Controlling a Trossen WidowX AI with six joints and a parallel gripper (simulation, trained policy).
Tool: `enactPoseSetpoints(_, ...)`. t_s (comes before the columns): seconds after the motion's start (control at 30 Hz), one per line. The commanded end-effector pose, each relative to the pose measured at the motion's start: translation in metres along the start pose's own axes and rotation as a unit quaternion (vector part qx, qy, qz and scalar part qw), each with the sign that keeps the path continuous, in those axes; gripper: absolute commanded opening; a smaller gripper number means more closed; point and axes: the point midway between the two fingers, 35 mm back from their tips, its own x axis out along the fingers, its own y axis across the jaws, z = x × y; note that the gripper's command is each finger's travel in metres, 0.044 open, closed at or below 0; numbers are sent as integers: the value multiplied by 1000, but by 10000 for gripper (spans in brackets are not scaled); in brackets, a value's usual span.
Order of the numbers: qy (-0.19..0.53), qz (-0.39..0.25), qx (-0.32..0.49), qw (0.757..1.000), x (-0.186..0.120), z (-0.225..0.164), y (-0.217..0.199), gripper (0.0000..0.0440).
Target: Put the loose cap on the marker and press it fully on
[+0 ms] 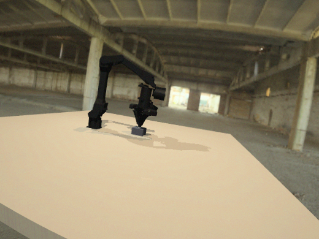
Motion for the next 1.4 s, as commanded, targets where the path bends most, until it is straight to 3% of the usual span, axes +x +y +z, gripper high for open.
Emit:
enactPoseSetpoints(0.0,21,-10,-4,1000,14,-9,-6,104)
enactPoseSetpoints(0.73,15,-33,-43,998,11,-10,-11,157)
enactPoseSetpoints(0.9,16,-24,-48,998,12,-14,-5,208)
enactPoseSetpoints(1.2,2,-32,-59,998,5,-17,1,439)
enactPoseSetpoints(1.37,-16,-48,-63,997,-4,-14,0,440)
